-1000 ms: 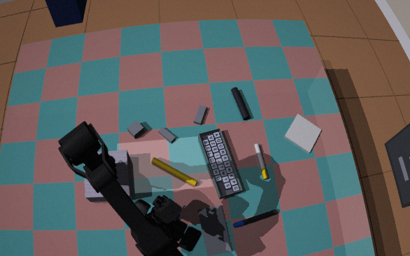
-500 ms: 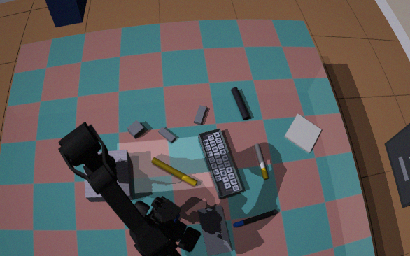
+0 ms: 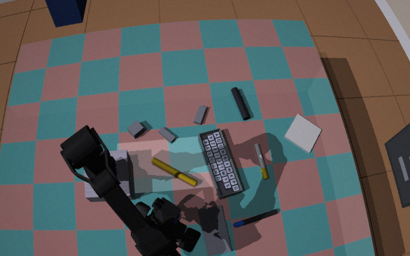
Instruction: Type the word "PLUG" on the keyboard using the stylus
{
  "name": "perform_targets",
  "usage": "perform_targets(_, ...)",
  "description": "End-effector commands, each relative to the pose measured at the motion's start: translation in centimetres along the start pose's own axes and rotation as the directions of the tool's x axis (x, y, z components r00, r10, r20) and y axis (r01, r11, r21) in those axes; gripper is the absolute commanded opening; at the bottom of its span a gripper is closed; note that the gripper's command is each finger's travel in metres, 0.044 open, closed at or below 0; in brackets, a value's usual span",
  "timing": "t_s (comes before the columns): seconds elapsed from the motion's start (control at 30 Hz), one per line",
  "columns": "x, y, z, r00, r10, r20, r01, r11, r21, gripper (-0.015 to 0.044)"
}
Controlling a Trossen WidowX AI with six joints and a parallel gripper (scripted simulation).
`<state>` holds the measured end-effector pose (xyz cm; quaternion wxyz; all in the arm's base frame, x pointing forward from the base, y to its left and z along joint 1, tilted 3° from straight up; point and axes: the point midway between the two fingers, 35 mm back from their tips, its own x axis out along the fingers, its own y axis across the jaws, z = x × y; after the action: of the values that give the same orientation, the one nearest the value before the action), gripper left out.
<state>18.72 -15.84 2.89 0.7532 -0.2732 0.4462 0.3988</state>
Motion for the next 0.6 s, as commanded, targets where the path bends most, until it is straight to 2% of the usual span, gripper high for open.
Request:
perform_targets(0.0,0.4,0.1,-0.1,1.000,0.003,0.007,-0.003,1.000,-0.001,0.0150)
perform_targets(0.57,1.5,0.0,-0.7,1.000,0.003,0.007,-0.003,1.000,-0.001,0.0150)
